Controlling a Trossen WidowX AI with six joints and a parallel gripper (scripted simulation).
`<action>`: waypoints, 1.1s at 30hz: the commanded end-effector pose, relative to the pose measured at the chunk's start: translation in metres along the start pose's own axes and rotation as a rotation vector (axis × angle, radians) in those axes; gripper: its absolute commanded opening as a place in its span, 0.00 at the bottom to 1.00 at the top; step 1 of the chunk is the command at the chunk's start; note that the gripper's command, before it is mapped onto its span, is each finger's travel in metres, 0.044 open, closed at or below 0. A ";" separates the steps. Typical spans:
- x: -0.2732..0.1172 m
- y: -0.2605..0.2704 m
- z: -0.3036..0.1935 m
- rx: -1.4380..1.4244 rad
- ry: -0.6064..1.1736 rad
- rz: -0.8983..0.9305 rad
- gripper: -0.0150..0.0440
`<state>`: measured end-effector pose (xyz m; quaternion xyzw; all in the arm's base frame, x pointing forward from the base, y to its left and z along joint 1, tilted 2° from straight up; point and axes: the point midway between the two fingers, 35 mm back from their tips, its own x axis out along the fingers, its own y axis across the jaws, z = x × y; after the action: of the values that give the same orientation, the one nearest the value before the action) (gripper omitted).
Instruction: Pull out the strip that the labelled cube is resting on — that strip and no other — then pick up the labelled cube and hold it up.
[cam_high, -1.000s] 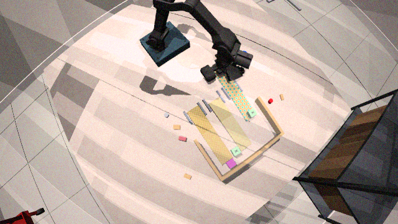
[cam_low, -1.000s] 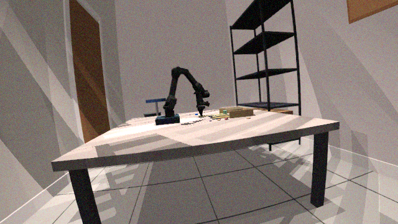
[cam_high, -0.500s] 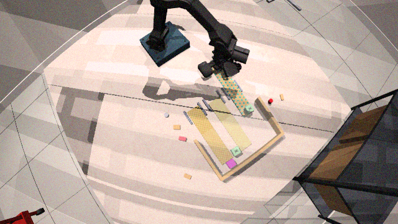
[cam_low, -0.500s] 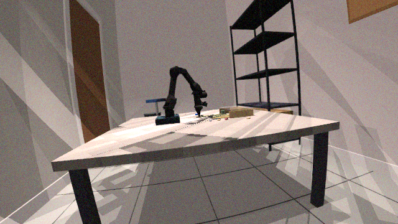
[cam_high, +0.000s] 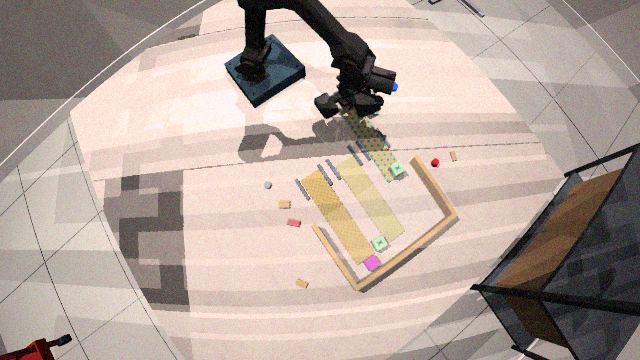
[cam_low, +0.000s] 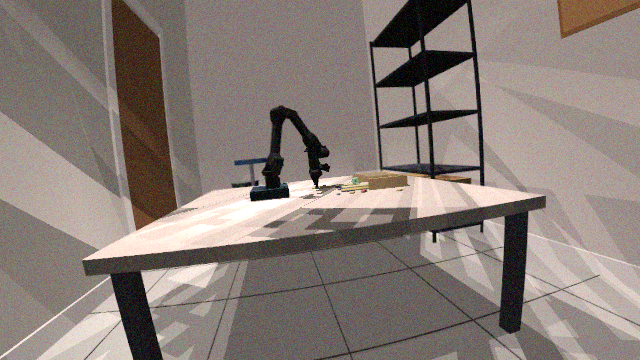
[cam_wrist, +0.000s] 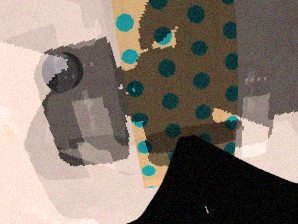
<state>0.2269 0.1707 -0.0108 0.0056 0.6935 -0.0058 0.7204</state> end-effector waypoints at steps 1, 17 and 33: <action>0.006 -0.004 -0.016 -0.006 0.033 -0.013 0.25; 0.006 -0.004 -0.037 -0.006 0.034 -0.013 0.25; 0.005 -0.005 -0.053 -0.006 0.036 -0.013 0.25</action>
<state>0.1849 0.1722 -0.0118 0.0059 0.6952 -0.0039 0.7188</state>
